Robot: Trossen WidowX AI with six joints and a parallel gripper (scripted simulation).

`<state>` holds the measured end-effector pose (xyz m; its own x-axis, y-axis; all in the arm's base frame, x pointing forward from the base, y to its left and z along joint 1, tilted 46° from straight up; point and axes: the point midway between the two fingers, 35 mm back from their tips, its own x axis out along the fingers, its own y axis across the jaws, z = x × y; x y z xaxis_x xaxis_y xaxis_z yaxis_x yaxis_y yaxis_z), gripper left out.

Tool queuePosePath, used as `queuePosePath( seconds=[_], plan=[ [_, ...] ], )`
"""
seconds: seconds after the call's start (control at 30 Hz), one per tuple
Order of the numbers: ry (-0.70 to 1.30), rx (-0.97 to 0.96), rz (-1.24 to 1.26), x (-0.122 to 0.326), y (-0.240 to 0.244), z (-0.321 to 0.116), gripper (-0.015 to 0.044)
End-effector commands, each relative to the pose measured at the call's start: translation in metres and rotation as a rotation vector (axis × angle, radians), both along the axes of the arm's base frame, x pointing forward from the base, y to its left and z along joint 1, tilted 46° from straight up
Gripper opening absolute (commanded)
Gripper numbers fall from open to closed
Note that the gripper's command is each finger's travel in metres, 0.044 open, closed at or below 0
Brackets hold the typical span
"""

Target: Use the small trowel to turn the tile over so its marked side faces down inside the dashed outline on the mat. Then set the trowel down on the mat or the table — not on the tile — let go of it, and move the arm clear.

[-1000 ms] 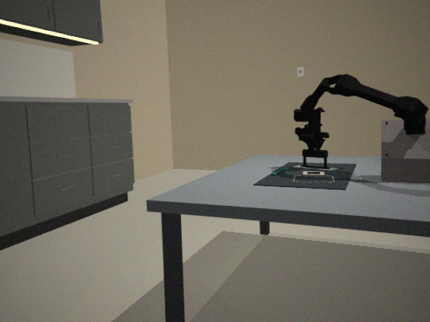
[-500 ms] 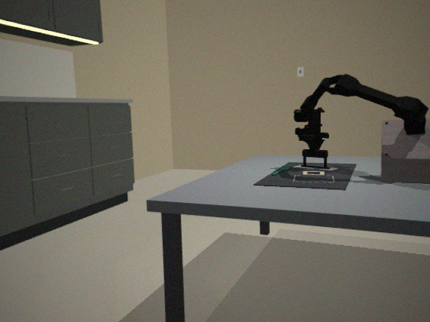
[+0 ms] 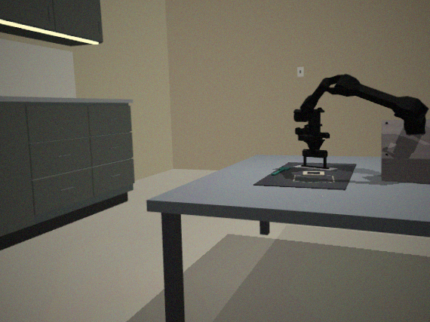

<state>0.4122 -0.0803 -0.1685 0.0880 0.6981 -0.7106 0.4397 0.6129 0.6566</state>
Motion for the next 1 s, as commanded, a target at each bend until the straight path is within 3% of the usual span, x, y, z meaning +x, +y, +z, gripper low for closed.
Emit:
queuePosePath(
  seconds=[0.0, 0.97],
  plan=[
    [0.079, 0.013, -0.072, -0.0015, 0.0026, -0.0012, 0.013],
    [0.688, 0.087, -0.69, -0.0016, 0.0026, -0.0012, 0.013]
  ],
)
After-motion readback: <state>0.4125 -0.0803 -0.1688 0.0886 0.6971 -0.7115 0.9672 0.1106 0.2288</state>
